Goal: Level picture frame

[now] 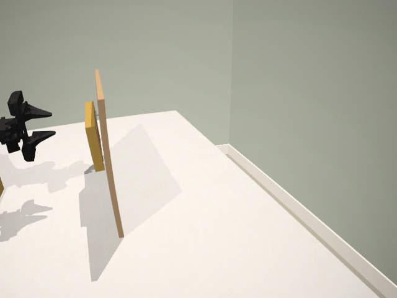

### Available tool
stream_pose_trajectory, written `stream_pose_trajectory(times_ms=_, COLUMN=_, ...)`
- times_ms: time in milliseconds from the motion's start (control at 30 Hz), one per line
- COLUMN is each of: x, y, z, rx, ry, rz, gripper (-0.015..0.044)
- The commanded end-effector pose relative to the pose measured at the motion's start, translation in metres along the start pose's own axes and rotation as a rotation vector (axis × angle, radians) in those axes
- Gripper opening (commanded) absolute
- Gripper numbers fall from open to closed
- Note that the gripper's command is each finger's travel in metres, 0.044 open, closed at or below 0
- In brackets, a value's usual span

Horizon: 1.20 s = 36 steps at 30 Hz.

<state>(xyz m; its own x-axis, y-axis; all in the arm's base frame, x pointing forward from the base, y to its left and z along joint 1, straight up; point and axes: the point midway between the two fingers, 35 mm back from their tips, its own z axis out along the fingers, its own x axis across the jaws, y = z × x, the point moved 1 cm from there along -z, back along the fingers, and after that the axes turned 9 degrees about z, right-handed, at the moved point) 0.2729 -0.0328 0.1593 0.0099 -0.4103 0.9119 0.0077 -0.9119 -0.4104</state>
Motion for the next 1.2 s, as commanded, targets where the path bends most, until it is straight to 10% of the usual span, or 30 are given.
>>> stream_pose_trajectory(times_ms=0, x=0.015, y=0.005, z=-0.009, rx=0.003, ry=0.018, rz=0.011, gripper=0.026)
stream_pose_trajectory(times_ms=533, x=0.04, y=0.006, z=-0.088, rx=0.003, ry=0.01, rz=0.115, gripper=0.026)
stream_pose_trajectory(times_ms=1167, x=0.04, y=0.005, z=-0.091, rx=0.003, ry=0.01, rz=0.12, gripper=0.026)
